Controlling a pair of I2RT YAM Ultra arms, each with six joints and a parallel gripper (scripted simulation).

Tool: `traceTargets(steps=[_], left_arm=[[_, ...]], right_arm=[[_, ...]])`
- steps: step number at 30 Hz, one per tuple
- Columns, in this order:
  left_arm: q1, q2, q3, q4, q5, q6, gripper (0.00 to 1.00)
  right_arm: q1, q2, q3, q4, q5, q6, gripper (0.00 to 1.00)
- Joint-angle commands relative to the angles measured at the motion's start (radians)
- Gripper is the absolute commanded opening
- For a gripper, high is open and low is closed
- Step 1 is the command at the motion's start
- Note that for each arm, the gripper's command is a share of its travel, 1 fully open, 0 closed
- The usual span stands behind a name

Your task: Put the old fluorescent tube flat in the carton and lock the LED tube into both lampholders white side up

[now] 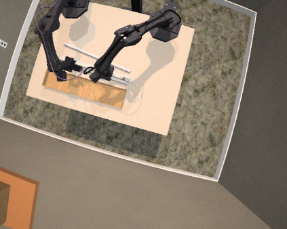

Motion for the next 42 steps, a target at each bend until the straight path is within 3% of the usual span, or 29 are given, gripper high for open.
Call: traceTargets(steps=[1,11,12,29,42], left_arm=[[0.001,-0.029,0.029,-0.004,0.000,-0.005,0.49],[0.001,-0.029,0.034,-0.005,0.000,-0.005,0.49],[0.001,-0.029,0.034,-0.005,0.000,-0.005,0.49],[0.001,-0.029,0.035,-0.005,0.000,-0.005,0.49],[-0.018,-0.109,0.052,-0.120,0.000,-0.008,0.49]], right_arm=[[-0.009,-0.043,0.041,0.034,-0.016,0.003,0.11],[-0.009,-0.043,0.041,0.034,-0.016,0.003,0.11],[-0.009,-0.043,0.041,0.034,-0.016,0.003,0.49],[-0.009,-0.038,0.045,0.018,-0.016,0.004,0.49],[-0.021,-0.027,0.193,-0.184,-0.013,-0.015,0.49]])
